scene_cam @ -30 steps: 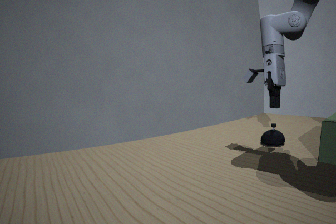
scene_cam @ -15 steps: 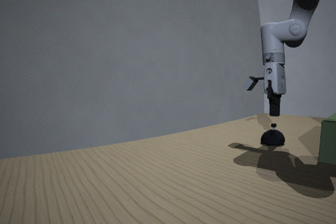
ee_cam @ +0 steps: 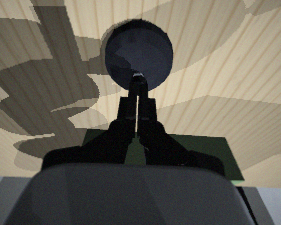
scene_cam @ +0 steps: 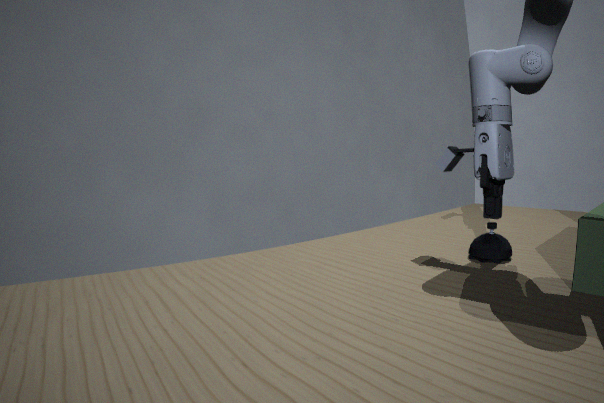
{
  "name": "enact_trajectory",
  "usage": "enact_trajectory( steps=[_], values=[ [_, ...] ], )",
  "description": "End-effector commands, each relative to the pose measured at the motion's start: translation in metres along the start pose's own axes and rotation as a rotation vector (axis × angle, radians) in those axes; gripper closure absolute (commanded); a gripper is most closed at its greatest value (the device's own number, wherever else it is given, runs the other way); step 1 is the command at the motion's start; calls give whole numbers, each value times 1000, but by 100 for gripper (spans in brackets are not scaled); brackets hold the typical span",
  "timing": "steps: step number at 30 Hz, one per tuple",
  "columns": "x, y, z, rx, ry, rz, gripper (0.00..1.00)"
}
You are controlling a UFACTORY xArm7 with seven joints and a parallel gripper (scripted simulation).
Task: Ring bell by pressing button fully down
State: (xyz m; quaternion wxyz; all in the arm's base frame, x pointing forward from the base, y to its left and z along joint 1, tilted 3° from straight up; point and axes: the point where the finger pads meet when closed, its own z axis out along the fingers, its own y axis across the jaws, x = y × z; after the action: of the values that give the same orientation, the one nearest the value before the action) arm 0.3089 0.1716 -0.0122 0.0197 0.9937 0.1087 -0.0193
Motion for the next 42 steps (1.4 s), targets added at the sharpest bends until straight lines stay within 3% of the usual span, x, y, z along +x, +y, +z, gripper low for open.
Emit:
enact_trajectory(
  steps=[1, 42],
  values=[
    [2, 0, 0, 1, 4, 0, 100],
    [2, -1, 11, 1, 4, 0, 100]
  ],
)
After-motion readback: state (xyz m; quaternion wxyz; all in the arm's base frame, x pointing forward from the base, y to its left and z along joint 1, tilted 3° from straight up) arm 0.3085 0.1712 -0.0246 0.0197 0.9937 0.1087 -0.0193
